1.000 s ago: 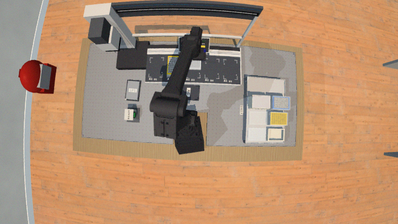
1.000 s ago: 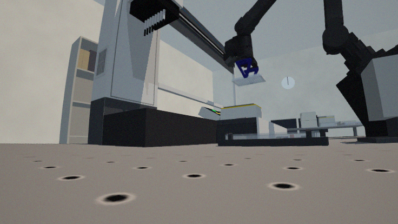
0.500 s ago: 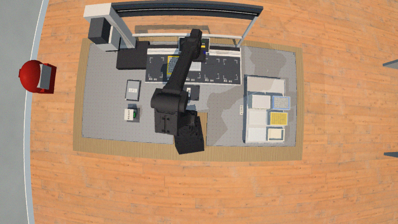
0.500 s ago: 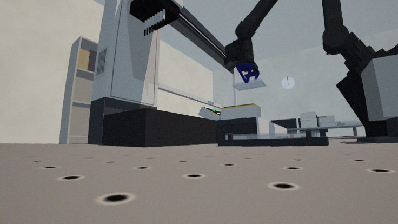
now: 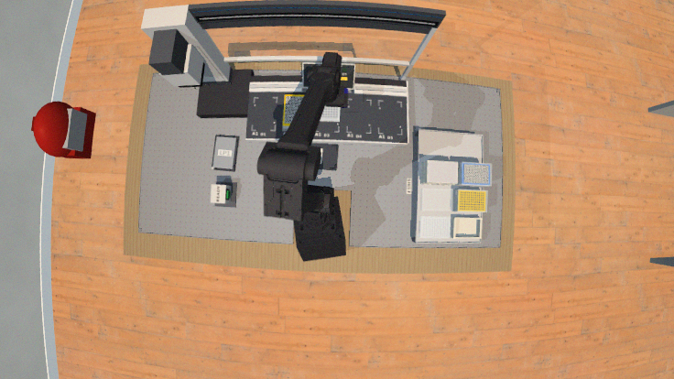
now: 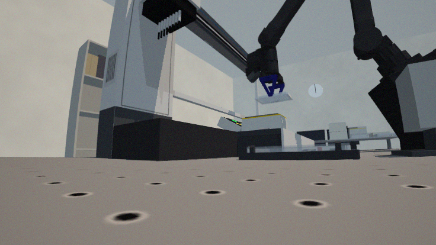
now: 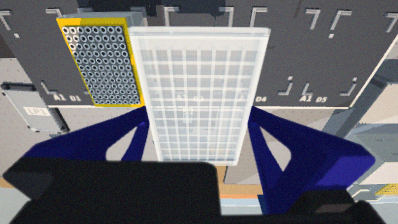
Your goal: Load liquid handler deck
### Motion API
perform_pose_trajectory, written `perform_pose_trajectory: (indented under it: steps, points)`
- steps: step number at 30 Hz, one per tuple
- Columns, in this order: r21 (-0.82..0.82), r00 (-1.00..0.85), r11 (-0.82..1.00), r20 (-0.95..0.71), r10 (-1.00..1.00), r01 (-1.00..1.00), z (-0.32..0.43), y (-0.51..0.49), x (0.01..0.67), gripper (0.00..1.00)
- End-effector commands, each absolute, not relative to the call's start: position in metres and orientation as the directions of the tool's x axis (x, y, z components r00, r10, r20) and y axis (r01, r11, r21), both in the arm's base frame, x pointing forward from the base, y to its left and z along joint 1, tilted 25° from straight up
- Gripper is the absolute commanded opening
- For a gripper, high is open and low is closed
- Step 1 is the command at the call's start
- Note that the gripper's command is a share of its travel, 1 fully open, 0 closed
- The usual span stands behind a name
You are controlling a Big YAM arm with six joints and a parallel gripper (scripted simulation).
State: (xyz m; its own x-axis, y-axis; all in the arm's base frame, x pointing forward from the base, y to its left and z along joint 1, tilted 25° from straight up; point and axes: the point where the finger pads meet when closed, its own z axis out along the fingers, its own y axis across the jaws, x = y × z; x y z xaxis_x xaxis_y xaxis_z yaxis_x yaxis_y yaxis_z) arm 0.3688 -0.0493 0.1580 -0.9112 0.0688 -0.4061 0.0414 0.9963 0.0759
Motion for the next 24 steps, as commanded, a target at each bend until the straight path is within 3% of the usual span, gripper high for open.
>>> perform_pose_trajectory:
  steps: [1, 24]
  points:
    - [0.075, -0.902, 0.996, -0.426, 0.072, 0.044, 0.159, -0.047, 0.375, 0.0]
    - [0.07, -0.889, 0.996, -0.452, 0.077, 0.05, 0.14, -0.05, 0.388, 0.0]
